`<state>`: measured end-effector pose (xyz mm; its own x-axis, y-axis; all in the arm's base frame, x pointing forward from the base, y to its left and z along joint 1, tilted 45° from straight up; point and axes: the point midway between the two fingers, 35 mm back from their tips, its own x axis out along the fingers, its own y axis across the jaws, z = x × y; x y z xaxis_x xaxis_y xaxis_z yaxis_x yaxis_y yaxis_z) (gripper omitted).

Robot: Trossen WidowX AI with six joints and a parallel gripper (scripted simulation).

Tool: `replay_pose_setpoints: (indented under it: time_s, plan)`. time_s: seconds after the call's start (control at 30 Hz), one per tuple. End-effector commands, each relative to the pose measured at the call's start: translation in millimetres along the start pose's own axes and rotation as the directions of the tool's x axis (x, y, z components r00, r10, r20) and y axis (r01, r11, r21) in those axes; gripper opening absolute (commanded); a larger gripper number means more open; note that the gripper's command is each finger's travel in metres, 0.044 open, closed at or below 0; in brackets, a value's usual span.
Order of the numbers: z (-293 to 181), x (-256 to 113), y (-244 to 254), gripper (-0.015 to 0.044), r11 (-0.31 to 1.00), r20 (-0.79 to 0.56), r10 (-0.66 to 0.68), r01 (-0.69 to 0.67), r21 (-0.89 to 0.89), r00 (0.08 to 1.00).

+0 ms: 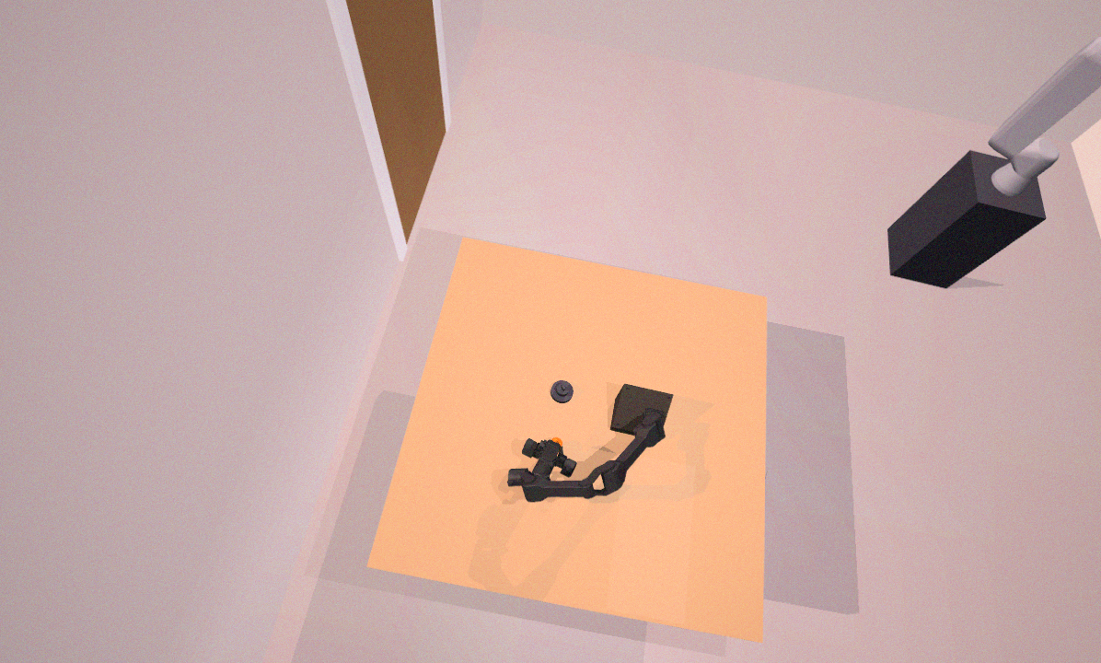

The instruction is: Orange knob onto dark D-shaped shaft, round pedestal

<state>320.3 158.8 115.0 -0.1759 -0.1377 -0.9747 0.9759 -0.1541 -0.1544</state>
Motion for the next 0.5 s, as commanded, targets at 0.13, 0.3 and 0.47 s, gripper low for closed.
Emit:
replay_pose_setpoints:
  time_s: [0.13,0.3,0.47]
  plan:
    - [-3.5,-4.3,-0.3,0.0179,1.0,0.028,0.009,-0.009,0.001,1.0]
    - [-3.8,-4.8,-0.3,0.0179,1.0,0.027,0.011,-0.011,0.001,1.0]
    - [-5.6,-7.7,-0.6,0.0179,1.0,0.021,0.019,-0.019,0.001,1.0]
